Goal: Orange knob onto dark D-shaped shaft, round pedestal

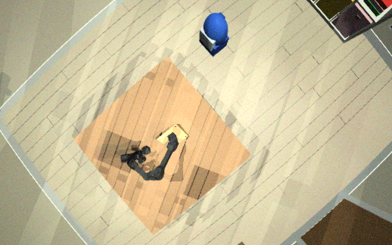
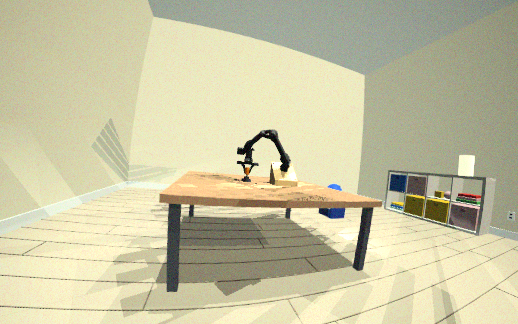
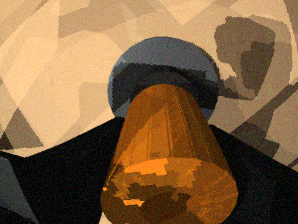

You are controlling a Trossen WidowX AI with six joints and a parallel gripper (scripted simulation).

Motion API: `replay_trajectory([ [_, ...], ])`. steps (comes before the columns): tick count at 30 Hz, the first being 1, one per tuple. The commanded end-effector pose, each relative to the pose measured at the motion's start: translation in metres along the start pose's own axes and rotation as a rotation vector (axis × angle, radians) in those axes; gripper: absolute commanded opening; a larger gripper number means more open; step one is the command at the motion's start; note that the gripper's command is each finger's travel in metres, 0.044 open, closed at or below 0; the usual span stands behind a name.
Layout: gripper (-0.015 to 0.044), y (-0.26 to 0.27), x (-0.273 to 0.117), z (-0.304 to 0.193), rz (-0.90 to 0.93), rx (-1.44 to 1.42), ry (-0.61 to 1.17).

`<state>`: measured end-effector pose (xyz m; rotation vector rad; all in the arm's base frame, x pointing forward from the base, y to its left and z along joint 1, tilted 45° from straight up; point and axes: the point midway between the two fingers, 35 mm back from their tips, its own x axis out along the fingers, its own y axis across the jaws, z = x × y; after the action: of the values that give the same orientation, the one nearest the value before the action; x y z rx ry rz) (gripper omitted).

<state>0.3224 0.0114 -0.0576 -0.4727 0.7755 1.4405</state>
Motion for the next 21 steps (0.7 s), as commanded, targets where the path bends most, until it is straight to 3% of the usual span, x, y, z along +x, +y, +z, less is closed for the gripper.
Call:
replay_trajectory([
  [1,0.0,-0.0007,0.0001,0.0002,-0.003,-0.001,-0.001],
  [21,0.0,-0.0019,-0.0042,0.0016,-0.003,-0.21,-0.001],
])
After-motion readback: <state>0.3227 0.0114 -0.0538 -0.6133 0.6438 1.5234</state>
